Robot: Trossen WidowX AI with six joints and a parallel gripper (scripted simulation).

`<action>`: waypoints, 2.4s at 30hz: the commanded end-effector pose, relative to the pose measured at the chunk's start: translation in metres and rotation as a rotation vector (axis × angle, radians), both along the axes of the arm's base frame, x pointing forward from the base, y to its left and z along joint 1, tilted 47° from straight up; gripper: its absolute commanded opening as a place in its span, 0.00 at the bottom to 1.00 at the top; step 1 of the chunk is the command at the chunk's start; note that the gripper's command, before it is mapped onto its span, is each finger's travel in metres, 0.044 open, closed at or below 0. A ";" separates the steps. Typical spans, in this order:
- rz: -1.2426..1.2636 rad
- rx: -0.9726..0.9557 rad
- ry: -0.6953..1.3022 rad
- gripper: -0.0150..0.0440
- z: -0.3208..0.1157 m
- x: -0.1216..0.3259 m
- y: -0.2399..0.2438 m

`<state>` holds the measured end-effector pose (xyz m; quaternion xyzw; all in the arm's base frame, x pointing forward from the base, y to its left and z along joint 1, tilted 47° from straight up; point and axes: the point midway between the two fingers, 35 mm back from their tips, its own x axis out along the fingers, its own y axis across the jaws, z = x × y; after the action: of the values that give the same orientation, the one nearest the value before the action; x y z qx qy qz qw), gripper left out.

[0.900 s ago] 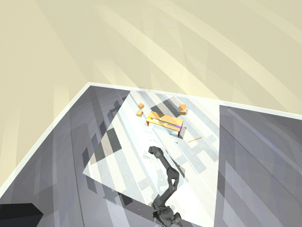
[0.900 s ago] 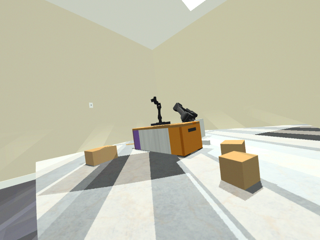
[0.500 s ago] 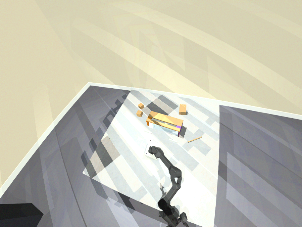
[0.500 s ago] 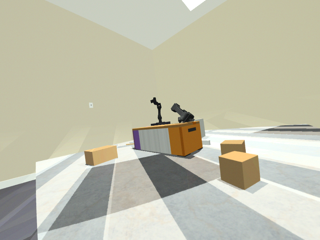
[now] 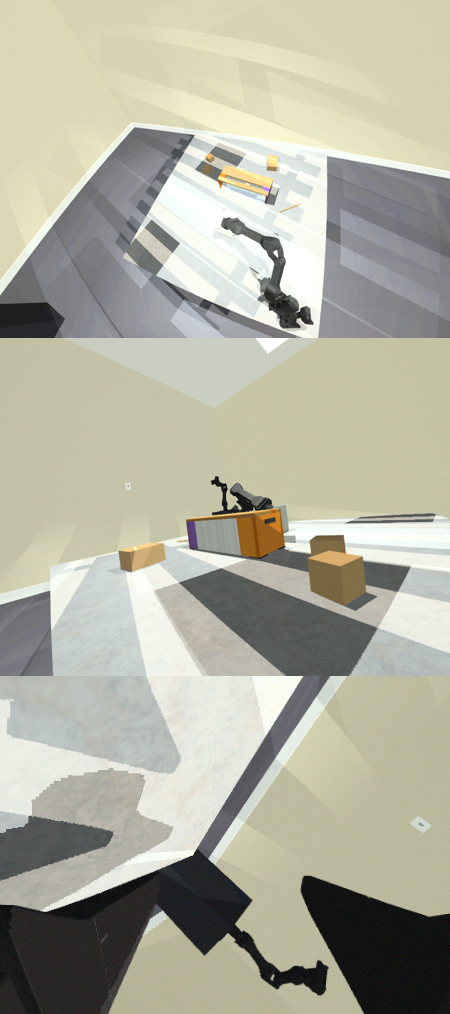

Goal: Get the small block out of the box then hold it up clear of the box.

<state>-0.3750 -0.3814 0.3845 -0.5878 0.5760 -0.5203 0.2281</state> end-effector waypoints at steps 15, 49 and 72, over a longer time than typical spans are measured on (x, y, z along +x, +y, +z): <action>0.422 -0.090 -0.669 0.93 0.081 0.202 -0.067; 0.871 0.463 -2.222 0.93 0.067 0.553 -0.031; 0.160 1.048 -2.899 0.93 -0.013 0.723 0.135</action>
<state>0.3318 -0.2792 0.3884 0.4660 -0.0743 -0.3683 0.8011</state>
